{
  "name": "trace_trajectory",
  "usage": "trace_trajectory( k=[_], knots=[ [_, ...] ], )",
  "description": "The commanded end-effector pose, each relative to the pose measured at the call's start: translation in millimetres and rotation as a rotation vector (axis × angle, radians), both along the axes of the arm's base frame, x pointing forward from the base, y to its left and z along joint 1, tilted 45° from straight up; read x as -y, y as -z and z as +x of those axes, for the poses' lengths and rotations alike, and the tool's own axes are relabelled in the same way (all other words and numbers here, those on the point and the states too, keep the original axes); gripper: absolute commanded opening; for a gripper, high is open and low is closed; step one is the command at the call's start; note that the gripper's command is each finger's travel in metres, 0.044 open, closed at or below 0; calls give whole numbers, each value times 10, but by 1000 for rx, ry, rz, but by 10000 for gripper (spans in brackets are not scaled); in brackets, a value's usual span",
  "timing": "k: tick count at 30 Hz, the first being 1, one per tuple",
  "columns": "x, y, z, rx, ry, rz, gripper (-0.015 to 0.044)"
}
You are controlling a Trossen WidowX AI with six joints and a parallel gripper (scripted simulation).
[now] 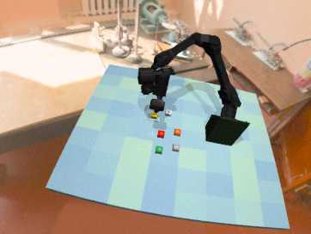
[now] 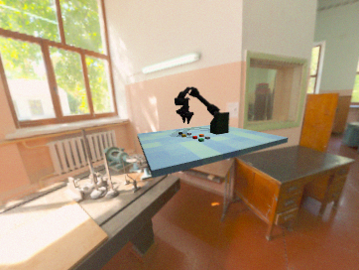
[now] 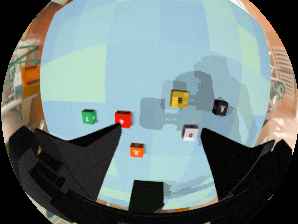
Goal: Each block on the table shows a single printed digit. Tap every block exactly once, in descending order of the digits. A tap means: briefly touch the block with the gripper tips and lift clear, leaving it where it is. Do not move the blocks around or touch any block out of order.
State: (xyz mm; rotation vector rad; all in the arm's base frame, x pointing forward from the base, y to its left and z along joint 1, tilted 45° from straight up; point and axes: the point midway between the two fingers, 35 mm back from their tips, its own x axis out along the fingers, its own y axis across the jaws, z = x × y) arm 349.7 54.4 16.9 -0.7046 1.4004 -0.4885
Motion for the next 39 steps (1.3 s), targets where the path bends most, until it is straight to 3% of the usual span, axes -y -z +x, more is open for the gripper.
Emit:
trace_trajectory(
  k=[1,23,30,39],
  knots=[
    [298,-293,125,-1,2,-14,400],
    [298,-293,125,-1,2,-14,400],
    [976,-972,134,-1,2,-18,400],
    [999,-994,129,-1,2,-18,400]
  ],
)
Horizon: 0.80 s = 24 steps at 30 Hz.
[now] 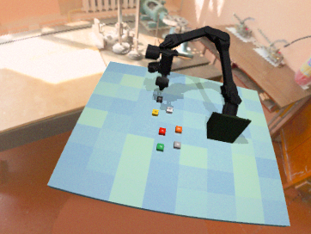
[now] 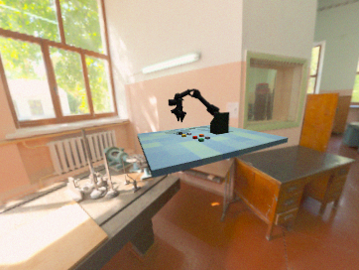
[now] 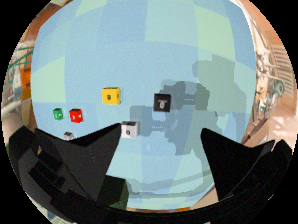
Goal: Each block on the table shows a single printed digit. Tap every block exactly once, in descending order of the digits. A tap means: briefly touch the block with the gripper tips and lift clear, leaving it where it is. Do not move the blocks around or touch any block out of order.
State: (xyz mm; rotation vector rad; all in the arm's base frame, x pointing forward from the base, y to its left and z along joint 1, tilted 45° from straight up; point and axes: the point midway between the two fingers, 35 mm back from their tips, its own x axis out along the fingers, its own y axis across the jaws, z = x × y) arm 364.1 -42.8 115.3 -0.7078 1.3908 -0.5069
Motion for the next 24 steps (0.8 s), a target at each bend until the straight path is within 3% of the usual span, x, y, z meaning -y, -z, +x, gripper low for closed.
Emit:
trace_trajectory(
  k=[1,16,24],
  knots=[
    [27,-11,-15,-11,-4,-4,400],
    [27,-11,-15,-11,-4,-4,400],
    [599,549,83,-11,-4,-8,190]
  ],
)
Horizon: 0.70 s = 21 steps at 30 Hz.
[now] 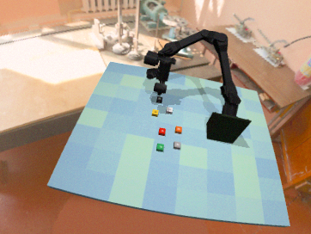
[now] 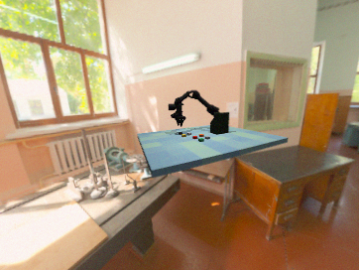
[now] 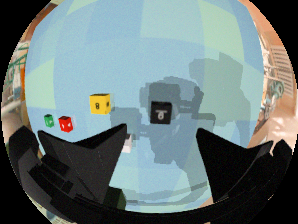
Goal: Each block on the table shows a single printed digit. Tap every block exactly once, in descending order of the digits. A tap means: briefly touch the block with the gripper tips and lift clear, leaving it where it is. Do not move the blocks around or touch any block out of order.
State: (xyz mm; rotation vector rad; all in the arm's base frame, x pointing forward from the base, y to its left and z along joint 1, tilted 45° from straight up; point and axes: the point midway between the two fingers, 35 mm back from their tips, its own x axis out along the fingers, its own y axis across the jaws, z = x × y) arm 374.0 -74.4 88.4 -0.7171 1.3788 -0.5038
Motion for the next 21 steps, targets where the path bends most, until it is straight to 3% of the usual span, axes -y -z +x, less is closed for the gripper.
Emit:
trace_trajectory(
  k=[1,7,21],
  knots=[
    [283,281,-16,-18,7,-3,164],
    [283,281,-16,-18,7,-3,20],
    [298,297,-12,-18,7,-3,20]
  ],
)
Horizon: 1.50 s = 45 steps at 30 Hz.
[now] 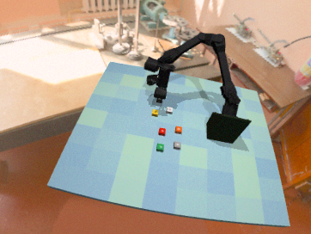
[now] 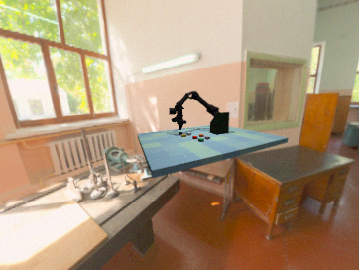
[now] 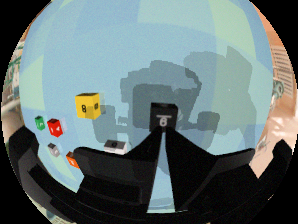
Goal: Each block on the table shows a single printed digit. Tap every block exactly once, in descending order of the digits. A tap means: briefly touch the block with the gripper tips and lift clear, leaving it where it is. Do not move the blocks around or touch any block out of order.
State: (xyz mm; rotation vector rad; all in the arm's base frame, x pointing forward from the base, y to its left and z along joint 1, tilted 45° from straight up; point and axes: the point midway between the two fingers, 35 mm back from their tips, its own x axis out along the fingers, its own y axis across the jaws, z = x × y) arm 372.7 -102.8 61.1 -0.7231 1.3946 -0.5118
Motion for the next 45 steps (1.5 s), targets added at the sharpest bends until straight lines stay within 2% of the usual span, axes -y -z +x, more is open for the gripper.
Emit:
trace_trajectory(
  k=[1,24,27,33,38,45],
  knots=[
    [26,35,3,-3,-1,5,20],
    [212,216,33,-3,-1,4,20],
    [22,31,4,-2,-1,4,20],
    [-26,-14,-3,-3,-1,6,20],
    [-551,-528,-93,-4,-1,9,20],
    [-573,-553,-101,-4,-1,9,20]
  ],
)
